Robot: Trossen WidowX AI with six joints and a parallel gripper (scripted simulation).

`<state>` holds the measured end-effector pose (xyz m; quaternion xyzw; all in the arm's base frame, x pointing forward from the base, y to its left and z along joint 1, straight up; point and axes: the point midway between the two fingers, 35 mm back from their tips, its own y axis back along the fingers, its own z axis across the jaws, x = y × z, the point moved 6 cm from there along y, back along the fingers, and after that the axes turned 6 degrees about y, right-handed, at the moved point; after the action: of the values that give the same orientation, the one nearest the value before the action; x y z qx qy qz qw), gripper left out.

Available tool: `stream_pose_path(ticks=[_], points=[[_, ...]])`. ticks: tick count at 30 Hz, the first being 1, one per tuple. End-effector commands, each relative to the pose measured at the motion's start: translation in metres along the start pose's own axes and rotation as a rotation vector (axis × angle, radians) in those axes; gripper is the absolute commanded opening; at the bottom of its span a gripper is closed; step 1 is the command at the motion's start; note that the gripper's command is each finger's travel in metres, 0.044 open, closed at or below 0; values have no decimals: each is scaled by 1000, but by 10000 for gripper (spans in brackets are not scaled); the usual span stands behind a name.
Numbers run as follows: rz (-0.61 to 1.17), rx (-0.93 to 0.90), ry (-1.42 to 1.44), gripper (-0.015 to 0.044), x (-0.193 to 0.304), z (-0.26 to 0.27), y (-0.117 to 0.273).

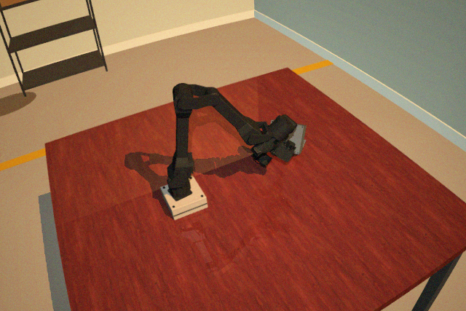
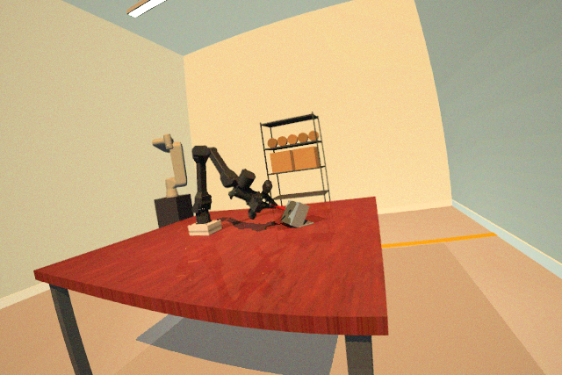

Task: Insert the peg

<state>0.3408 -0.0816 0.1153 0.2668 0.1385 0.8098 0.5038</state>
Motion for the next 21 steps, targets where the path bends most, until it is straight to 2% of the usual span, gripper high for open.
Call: stream_pose_path(ticks=[1,21], points=[[-1,5,-5,0,0,-1,-4],[0,0,4,0,0,-1,-22]])
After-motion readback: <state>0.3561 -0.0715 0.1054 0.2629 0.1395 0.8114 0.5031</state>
